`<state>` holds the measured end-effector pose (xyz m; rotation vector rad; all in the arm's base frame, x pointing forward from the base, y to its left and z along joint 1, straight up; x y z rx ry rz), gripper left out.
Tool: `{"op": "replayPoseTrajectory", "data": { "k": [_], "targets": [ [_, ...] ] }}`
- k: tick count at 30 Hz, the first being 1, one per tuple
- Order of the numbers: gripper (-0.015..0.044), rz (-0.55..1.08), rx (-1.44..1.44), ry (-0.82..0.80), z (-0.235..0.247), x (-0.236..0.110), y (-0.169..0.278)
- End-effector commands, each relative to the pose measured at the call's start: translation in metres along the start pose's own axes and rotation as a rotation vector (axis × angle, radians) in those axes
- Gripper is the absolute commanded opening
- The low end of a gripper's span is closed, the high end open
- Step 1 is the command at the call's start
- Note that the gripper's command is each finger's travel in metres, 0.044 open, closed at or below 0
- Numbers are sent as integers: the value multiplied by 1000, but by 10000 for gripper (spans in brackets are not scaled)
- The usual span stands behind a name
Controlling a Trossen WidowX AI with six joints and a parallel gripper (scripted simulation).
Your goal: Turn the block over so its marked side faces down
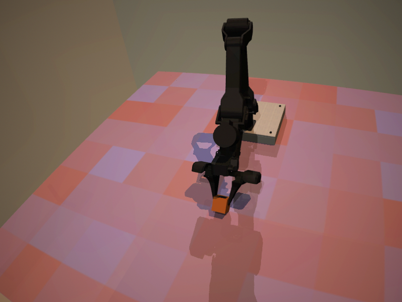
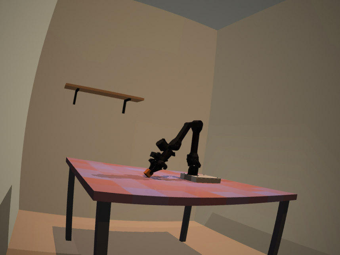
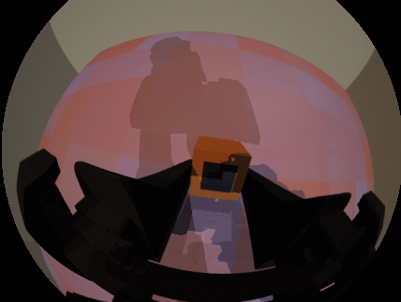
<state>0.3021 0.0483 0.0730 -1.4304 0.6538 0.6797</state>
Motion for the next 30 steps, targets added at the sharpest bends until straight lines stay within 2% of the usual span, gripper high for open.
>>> {"op": "replayPoseTrajectory", "data": {
  "k": [1,21,30],
  "targets": [
    [0,-54,-7,3,-1,7,8],
    [0,-338,-2,-11,-4,3,38],
    [0,-375,-1,-13,-5,0,39]
  ]
}}
Point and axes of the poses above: the point midway between the two fingers, 35 mm back from their tips, its own x axis out along the fingers, its own z axis across the jaws, y = z × x, the point moved 6 cm from there along -x, back along the fingers, and after that the axes turned 3 degrees about x, right-handed, at the moved point
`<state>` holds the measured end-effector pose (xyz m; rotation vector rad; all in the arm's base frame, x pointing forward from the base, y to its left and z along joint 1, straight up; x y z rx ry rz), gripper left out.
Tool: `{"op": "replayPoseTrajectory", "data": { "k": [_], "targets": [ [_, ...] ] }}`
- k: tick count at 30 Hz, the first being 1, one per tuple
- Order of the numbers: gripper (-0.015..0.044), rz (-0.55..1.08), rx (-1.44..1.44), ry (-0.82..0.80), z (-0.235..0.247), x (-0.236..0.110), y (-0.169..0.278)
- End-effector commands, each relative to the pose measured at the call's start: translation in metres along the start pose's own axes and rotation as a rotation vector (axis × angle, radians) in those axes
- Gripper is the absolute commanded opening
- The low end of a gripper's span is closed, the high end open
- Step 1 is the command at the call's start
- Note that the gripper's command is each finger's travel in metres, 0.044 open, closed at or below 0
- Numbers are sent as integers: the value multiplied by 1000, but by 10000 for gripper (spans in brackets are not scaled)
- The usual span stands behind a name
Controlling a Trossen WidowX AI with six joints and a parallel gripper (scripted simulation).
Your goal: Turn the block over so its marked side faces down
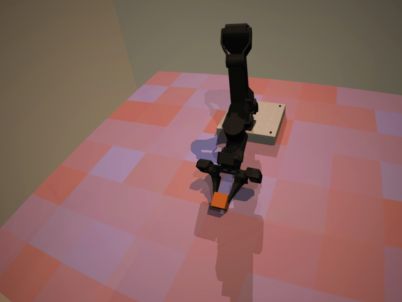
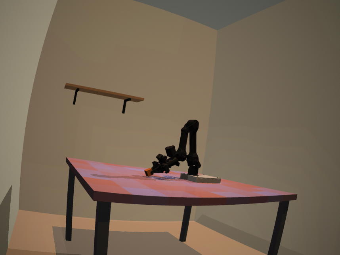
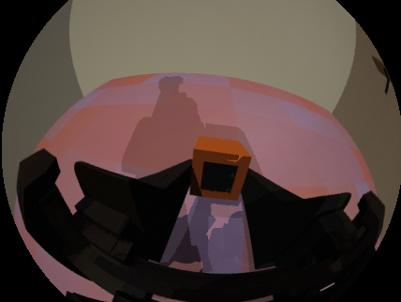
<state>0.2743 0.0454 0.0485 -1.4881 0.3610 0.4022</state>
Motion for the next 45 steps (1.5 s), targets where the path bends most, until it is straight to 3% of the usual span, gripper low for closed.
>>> {"op": "replayPoseTrajectory", "data": {
  "k": [1,11,28,45],
  "targets": [
    [0,-7,-6,6,-1,-1,2],
    [0,-7,-6,6,-1,-1,2],
    [440,-7,-6,6,-1,-1,2],
    [440,-7,-6,6,-1,-1,2]
  ]
}}
Point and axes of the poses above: the point midway between the two fingers, 35 mm back from their tips, its own x axis out along the fingers, its own z axis across the jaws, y = z × x, the point moved 6 cm from there along -x, back along the fingers, and after that the axes turned 3 degrees about x, right-handed, at the moved point
